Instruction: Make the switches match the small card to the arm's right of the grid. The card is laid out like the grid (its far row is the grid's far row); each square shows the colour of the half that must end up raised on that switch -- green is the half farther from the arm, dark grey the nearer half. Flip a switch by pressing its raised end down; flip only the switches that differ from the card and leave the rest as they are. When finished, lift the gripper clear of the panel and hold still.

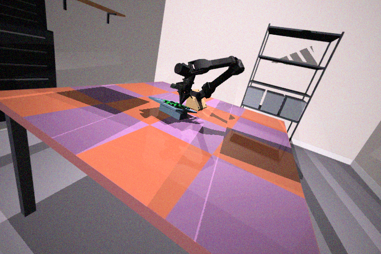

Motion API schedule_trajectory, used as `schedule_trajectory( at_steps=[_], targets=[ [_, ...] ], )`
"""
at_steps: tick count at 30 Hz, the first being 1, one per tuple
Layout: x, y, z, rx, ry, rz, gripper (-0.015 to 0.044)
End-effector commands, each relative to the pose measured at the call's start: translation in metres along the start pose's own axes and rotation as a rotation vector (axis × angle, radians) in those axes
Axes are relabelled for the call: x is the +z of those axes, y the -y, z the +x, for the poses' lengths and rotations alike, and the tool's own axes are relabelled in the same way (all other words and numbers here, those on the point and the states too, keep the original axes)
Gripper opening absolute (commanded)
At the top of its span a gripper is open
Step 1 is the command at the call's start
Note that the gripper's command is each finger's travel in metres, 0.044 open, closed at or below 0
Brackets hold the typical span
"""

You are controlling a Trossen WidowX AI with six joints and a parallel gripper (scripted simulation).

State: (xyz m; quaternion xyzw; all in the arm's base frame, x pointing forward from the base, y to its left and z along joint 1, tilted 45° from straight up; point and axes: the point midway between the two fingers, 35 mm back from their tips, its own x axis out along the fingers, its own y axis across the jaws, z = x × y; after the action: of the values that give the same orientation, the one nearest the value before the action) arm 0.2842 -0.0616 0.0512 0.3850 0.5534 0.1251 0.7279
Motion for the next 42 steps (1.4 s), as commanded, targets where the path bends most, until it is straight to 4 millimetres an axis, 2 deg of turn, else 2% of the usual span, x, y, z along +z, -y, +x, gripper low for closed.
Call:
schedule_trajectory(
  at_steps=[1, 39, 41, 42],
  targets=[
    [0.0, 0.0, 0.001, 0.004, 0.002, 0.003, 0.0],
    [0.0, 0.0, 0.006, 0.004, 0.002, 0.003, 0.0],
    [0.001, 0.001, -0.005, -0.001, 0.005, 0.0, 0.0],
    [0.001, 0.001, -0.018, -0.001, 0.01, 0.001, 0.0]
  ],
)
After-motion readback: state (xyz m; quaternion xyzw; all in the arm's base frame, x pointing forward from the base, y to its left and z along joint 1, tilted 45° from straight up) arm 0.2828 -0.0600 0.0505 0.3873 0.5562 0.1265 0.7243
